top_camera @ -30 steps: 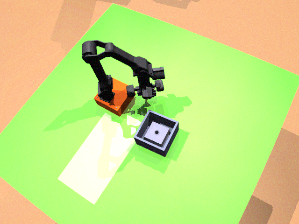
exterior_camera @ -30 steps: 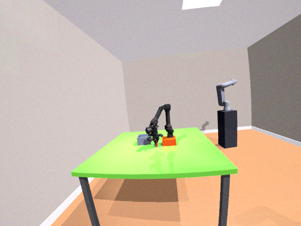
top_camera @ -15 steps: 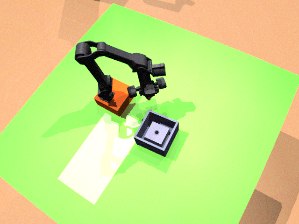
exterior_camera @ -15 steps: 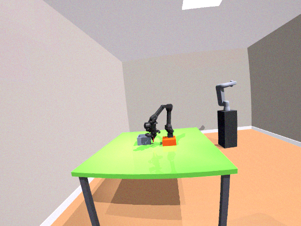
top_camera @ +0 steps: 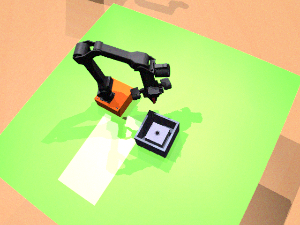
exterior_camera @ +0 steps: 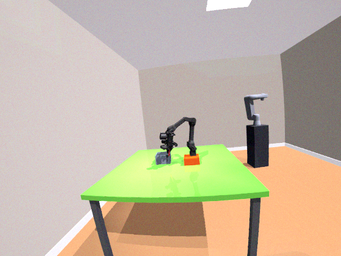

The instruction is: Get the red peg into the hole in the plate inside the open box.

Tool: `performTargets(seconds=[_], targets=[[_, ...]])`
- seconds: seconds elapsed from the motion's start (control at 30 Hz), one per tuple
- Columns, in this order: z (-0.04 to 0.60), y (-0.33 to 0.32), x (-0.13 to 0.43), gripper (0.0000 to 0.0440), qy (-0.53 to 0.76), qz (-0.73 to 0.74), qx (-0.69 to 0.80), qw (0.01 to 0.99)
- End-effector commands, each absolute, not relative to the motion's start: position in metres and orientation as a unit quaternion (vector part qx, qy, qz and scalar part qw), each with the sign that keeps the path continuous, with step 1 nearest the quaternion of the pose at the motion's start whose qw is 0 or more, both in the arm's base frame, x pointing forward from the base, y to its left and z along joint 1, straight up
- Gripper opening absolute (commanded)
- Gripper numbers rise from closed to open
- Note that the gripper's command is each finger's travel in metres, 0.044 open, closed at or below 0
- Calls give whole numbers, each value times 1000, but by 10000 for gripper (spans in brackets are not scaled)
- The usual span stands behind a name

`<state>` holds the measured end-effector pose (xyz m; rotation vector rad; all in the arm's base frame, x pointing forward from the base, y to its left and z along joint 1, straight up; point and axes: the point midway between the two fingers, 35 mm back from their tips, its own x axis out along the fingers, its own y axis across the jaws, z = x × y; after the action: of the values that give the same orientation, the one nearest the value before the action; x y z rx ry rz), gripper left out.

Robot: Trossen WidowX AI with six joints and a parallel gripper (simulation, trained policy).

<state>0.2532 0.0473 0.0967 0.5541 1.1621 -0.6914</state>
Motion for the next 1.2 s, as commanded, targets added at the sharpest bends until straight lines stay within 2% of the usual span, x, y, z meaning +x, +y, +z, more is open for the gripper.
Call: performTargets(seconds=[0.0, 1.17], targets=[[107, 36, 263, 0, 522, -321, 254, 748], [88, -71, 322, 5, 497, -379, 324, 710]])
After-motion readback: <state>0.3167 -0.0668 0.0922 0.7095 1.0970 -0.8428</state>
